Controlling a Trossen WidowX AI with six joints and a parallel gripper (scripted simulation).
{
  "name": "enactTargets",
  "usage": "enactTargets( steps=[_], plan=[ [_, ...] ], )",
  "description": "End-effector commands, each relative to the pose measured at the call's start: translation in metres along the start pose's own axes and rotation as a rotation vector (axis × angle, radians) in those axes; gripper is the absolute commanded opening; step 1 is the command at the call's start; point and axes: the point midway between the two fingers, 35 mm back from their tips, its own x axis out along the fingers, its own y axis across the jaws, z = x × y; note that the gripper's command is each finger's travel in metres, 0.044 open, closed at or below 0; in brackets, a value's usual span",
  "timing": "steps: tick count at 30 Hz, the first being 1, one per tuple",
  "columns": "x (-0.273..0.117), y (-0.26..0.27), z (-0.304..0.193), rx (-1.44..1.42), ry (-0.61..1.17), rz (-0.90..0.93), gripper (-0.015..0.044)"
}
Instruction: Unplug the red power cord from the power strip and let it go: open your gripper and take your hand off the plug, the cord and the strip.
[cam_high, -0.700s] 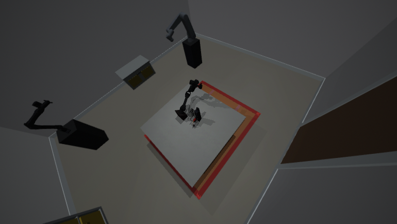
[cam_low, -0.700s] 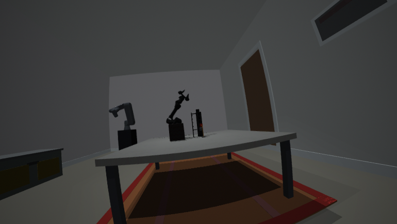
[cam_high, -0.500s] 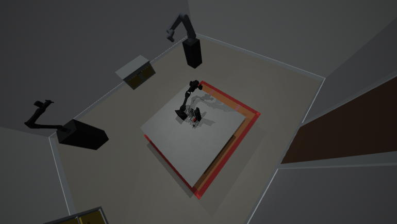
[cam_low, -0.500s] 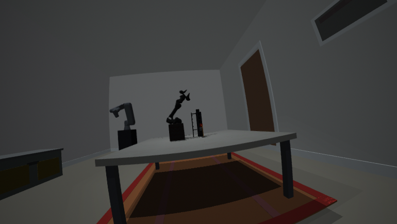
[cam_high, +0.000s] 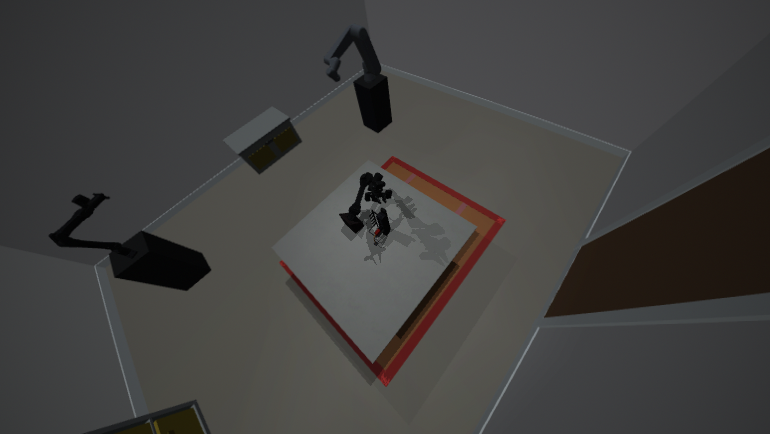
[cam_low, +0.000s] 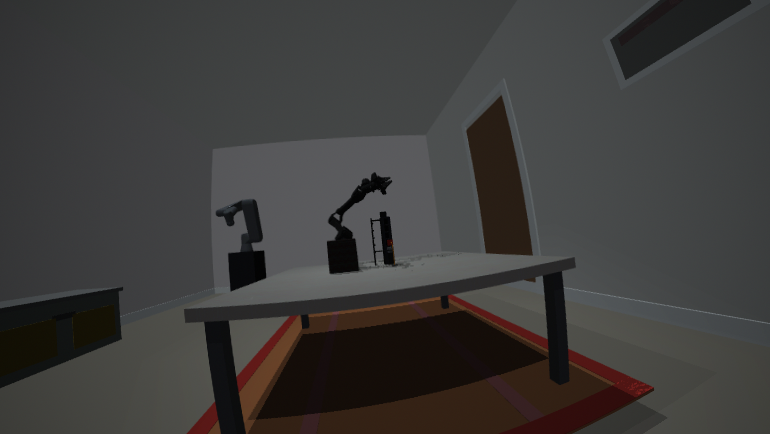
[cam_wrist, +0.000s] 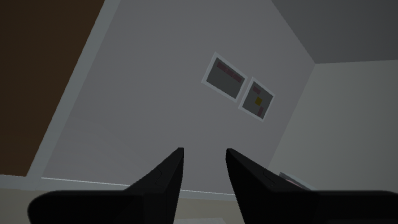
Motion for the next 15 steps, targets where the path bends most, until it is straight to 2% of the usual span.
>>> enactTargets(
  steps=[1,8,15],
  plan=[
    [0.026,-0.010,-0.057,0.125,0.224,-0.009,0.0160],
    [0.046,-0.020,-0.170,0.374,0.669,-0.072,0.0160],
    [0.024,-0.018,-0.276,0.654,1.143,-0.223,0.0160]
  ],
)
